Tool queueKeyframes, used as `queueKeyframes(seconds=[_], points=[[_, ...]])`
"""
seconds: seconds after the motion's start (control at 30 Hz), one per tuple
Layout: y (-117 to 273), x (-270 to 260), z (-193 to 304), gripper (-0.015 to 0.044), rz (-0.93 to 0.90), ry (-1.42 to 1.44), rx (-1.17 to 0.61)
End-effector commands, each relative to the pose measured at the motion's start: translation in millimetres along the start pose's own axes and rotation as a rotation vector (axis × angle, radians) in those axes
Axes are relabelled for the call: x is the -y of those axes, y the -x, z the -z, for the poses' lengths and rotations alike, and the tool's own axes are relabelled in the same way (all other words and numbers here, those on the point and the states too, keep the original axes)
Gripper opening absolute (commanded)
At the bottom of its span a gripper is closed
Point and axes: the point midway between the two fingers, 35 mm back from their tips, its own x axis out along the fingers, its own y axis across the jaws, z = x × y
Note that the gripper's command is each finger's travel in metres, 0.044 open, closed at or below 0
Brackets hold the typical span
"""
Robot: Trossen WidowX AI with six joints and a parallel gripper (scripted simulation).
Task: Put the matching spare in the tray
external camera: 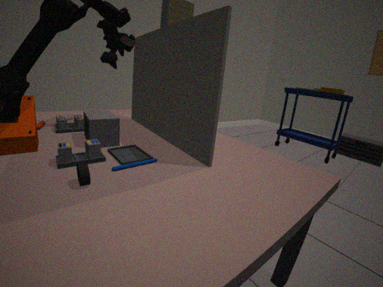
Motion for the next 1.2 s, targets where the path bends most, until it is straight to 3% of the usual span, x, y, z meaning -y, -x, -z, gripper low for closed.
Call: queueKeyframes(seconds=[0.0, 0.37, 1.03, 1.17], points=[[7, 47, -32, 0.0440, 0.187, 0.147, 0.017], [68, 195, -113, 0.0440, 0.766, 0.676, -0.186], [70, 197, -115, 0.0440, 0.774, 0.684, -0.192], [46, 187, -89, 0.0440, 0.749, 0.944, -0.306]])
